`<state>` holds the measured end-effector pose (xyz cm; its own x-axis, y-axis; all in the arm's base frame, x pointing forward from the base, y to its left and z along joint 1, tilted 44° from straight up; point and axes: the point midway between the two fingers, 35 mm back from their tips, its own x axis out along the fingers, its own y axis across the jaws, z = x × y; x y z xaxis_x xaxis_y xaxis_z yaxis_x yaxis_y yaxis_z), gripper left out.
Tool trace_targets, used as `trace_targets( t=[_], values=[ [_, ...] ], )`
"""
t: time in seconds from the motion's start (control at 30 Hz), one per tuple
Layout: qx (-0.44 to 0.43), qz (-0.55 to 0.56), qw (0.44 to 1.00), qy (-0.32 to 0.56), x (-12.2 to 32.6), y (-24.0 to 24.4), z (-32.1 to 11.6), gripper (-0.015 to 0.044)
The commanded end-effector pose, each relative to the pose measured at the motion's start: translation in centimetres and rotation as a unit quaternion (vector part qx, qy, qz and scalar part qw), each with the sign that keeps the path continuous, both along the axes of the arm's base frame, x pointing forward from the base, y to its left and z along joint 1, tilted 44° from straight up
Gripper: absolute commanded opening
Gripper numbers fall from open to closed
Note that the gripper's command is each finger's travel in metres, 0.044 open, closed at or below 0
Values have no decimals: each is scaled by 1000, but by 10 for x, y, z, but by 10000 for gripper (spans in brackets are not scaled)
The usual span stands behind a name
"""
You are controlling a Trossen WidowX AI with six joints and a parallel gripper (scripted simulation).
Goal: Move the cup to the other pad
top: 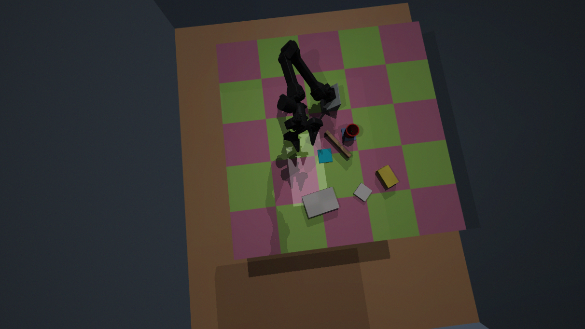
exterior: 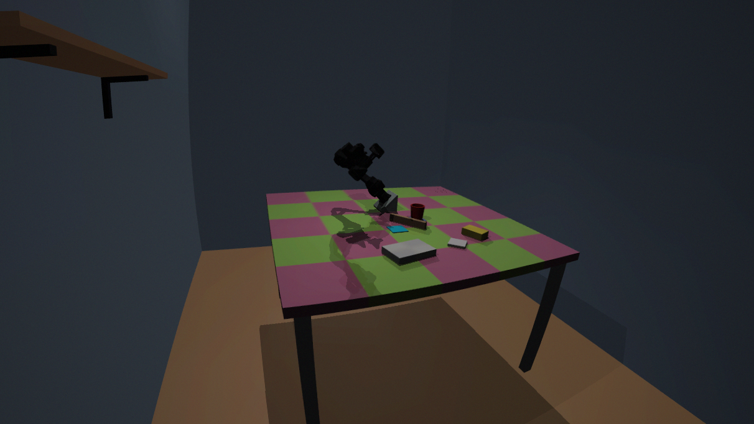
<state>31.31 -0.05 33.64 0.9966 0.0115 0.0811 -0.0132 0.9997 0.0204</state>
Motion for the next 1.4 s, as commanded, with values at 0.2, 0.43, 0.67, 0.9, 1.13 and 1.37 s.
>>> trace_targets(
  t=[0.2, 0.43, 0.67, 0.9, 1.13, 1.37],
  values=[
    [106, 13, 977, 185, 31, 35, -87, 216],
    [243, -98, 864, 430, 24, 77, -206, 148],
    [264, -269, 754, 538, -16, 95, -279, 148],
    [193, -485, 670, 528, -78, 93, -320, 148],
    [138, -581, 654, 464, -104, 90, -327, 148],
    [138, -581, 654, 464, -104, 91, -328, 148]
  ],
)
